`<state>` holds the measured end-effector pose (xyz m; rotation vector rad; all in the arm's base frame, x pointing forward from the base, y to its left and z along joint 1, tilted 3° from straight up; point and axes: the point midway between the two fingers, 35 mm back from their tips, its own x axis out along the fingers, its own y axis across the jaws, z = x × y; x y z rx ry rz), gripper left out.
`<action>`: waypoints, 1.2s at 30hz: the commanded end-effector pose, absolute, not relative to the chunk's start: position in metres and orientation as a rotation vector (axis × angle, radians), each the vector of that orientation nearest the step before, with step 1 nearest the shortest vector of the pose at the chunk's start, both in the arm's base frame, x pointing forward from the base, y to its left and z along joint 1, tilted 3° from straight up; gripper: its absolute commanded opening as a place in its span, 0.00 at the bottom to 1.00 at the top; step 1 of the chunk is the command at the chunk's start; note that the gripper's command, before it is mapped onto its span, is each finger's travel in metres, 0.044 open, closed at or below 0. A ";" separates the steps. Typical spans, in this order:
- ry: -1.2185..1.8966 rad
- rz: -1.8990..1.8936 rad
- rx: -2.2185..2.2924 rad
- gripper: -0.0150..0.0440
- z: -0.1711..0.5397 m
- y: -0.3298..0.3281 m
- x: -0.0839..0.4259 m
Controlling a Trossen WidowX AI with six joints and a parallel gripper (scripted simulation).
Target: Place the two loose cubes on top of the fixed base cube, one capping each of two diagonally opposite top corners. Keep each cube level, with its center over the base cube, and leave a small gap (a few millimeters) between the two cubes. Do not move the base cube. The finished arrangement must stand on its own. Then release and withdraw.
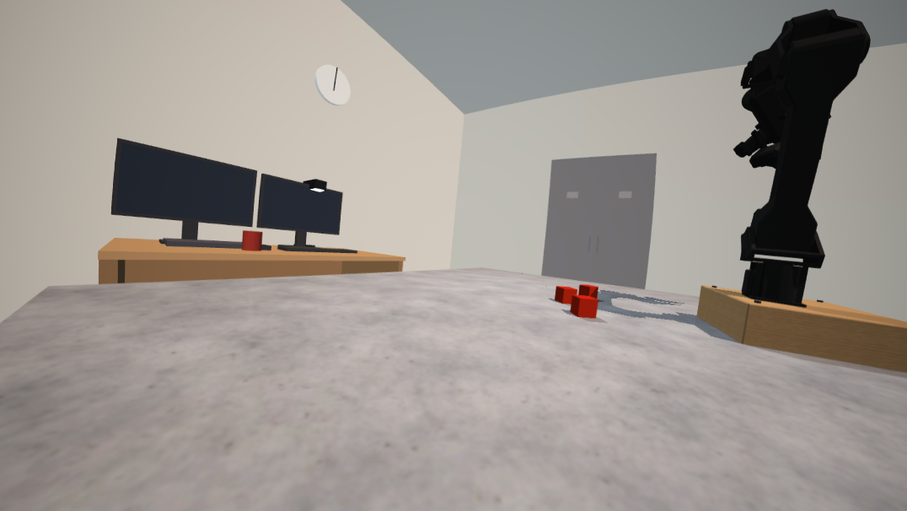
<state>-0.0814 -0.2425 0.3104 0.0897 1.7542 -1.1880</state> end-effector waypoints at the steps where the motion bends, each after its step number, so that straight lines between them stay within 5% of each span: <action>1: 1.750 -1.187 0.089 0.89 0.310 -0.243 -0.080; 6: 1.655 -1.148 0.088 0.70 0.297 -0.263 -0.044; 21: 1.412 -0.962 0.171 0.70 0.247 -0.280 0.100; 36: 1.324 -0.750 0.332 0.70 0.194 -0.215 0.237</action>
